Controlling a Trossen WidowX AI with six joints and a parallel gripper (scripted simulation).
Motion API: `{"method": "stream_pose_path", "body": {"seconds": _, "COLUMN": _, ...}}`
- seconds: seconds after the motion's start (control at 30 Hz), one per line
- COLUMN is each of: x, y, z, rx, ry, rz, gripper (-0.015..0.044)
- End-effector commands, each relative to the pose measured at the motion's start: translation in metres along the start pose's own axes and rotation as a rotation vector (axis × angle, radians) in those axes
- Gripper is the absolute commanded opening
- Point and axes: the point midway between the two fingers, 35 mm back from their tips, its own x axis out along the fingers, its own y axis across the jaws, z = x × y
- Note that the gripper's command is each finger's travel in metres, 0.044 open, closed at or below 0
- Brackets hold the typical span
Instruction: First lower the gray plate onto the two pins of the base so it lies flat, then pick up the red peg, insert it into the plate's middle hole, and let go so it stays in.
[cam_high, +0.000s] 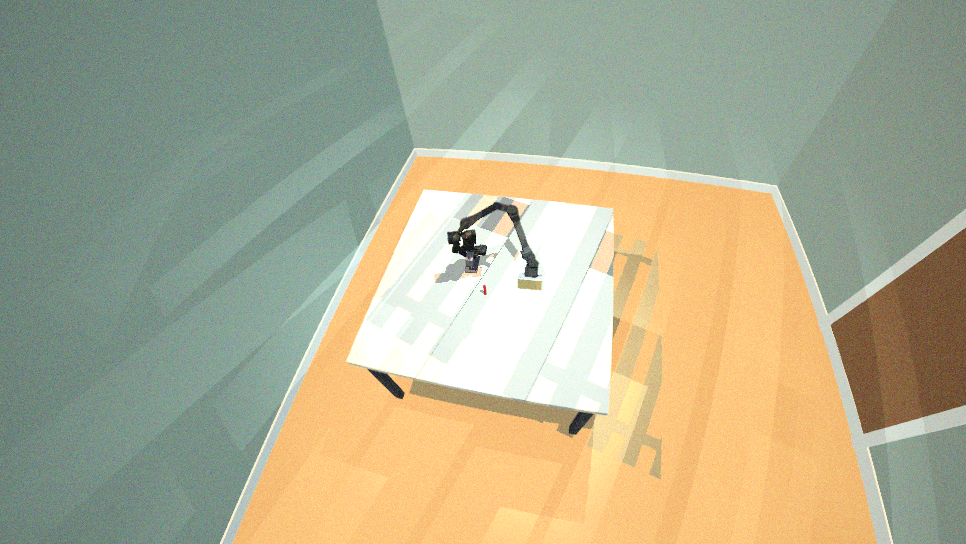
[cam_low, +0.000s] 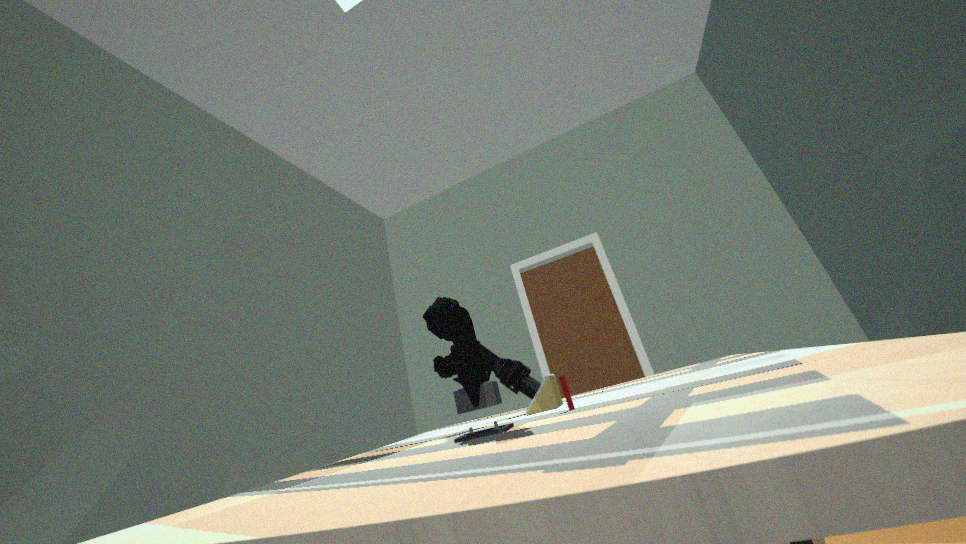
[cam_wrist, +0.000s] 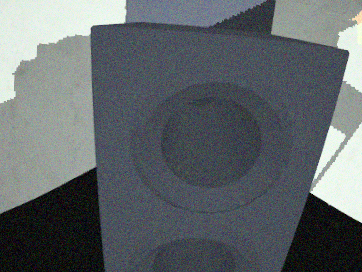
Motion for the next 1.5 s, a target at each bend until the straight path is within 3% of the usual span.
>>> {"method": "stream_pose_path", "body": {"seconds": 0.0, "x": 0.002, "y": -0.001, "z": 0.002, "rx": -0.004, "ry": -0.005, "rz": 0.002, "gripper": 0.0000}}
{"method": "stream_pose_path", "body": {"seconds": 0.67, "x": 0.002, "y": -0.001, "z": 0.003, "rx": -0.004, "ry": -0.005, "rz": 0.002, "gripper": 0.0000}}
{"method": "stream_pose_path", "body": {"seconds": 1.47, "x": 0.036, "y": 0.000, "z": 0.004, "rx": -0.004, "ry": -0.006, "rz": 0.002, "gripper": 0.0000}}
